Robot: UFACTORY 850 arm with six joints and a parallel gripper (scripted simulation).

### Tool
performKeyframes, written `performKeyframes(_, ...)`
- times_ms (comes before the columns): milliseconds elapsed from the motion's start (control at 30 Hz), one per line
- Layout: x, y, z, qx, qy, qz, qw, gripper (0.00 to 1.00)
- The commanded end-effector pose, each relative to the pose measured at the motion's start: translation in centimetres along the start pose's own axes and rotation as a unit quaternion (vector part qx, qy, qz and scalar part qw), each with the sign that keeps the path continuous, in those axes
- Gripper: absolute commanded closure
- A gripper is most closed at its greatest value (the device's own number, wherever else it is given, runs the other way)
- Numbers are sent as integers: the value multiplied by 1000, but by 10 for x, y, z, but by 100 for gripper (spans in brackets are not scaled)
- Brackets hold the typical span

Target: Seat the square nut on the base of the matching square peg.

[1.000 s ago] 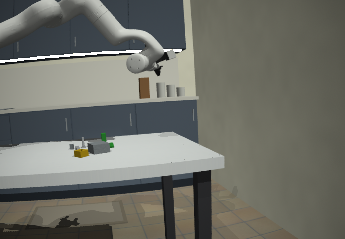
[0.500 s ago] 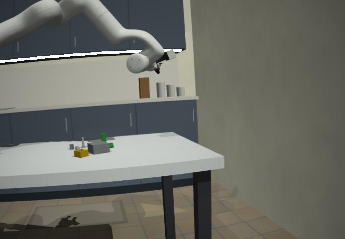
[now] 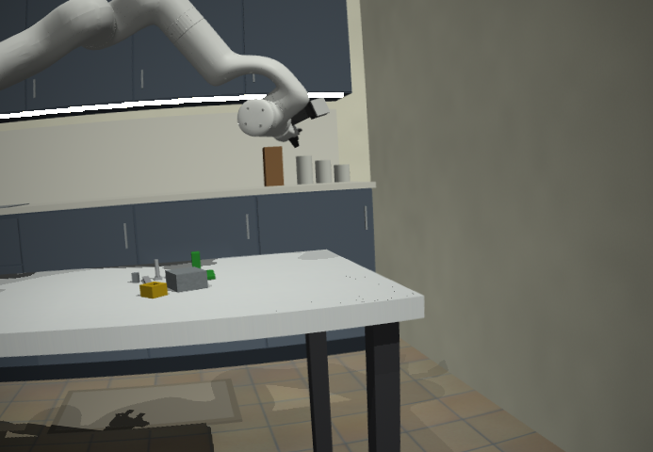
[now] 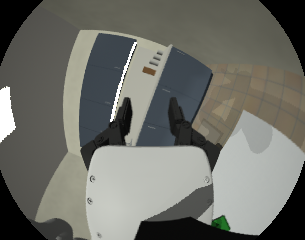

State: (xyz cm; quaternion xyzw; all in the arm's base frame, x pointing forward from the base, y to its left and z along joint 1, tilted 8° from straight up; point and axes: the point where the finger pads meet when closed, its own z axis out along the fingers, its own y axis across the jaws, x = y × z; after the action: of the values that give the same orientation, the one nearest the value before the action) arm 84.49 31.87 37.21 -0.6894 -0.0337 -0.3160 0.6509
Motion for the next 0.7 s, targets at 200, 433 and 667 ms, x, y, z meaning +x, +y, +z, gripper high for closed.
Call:
performKeyframes(200, -52, 46, -39, -95, -99, -78, 988, 40)
performKeyframes(433, -88, 77, -76, -149, -174, -135, 964, 40)
performKeyframes(667, -141, 118, -152, -212, -302, -232, 900, 40)
